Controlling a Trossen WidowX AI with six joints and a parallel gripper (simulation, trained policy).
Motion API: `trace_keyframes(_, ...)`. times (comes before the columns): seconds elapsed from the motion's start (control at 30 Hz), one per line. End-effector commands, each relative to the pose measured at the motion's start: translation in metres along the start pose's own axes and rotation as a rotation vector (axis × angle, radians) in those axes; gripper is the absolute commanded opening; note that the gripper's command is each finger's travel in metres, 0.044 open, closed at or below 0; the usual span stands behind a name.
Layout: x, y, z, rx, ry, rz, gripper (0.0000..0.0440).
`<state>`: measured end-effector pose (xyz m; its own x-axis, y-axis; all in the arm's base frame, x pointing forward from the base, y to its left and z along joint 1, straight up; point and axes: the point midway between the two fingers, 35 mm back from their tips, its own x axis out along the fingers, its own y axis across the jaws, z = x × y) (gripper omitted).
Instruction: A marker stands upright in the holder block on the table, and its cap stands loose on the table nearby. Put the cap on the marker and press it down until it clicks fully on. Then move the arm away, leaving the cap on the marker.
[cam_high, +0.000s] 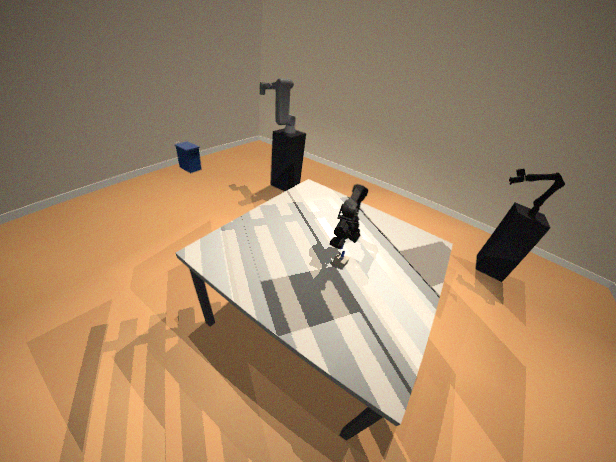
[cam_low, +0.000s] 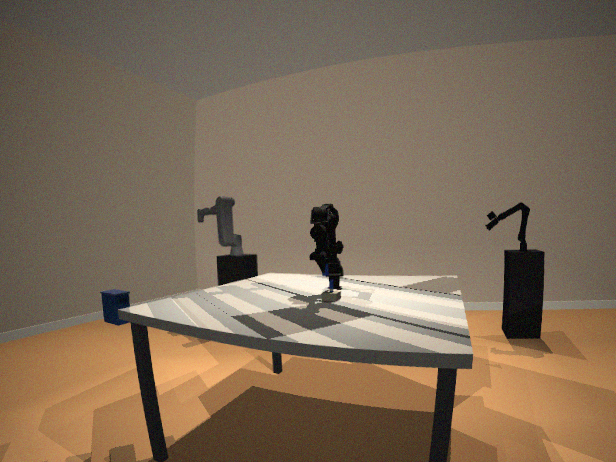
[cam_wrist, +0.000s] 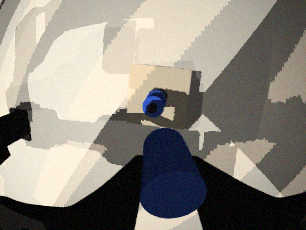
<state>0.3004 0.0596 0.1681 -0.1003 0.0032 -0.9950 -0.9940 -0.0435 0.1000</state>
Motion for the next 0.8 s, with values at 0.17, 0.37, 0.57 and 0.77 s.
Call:
trace_keyframes(0.17,-0.002,0.013,0.020,-0.035,0.007,0.002,0.0000)
trace_keyframes(0.37,0.006,0.013,0.023,-0.045,0.012,0.010,0.0000)
trace_keyframes(0.57,0.016,0.011,0.023,-0.049,0.017,0.014,0.0000)
trace_keyframes(0.77,0.027,0.011,0.023,-0.055,0.018,0.021,0.0000)
